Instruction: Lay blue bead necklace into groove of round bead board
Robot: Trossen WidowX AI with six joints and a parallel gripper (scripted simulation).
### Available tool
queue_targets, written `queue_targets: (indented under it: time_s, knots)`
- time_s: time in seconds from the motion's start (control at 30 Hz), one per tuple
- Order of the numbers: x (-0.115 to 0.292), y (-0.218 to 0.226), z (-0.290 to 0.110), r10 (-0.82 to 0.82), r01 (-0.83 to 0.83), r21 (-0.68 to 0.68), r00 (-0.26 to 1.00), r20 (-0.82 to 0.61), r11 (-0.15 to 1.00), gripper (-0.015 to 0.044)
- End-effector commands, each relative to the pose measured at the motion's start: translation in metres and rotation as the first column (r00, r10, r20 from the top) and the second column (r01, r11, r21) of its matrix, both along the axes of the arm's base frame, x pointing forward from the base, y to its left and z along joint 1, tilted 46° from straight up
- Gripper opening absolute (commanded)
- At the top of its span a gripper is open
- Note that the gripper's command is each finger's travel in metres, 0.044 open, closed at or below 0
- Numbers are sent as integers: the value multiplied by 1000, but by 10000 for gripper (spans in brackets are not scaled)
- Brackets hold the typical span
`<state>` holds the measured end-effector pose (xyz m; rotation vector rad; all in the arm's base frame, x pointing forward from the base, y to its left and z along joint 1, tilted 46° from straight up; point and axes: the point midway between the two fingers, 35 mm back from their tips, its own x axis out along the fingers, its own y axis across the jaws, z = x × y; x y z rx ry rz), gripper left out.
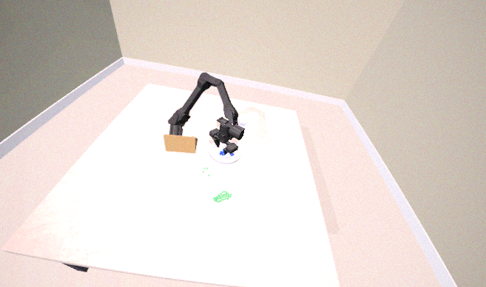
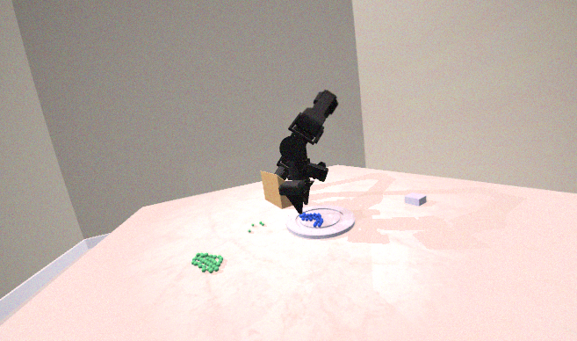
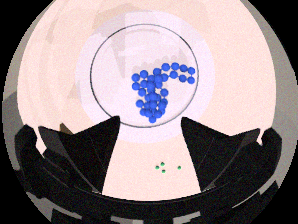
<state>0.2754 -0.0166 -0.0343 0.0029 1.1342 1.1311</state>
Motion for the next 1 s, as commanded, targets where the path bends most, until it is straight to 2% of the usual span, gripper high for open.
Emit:
queue_targets:
  time_s: [0.0,0.4,0.8,0.97]
  knots:
    - [-1,5,-4,-4,4,5,1000,-3,1000,310]
    - [-3,17,-15,-3,3,8,1000,-6,1000,310]
    - [-2,15,-14,2,-2,4,1000,-4,1000,0]
    - [-2,15,-14,2,-2,4,1000,-4,1000,0]
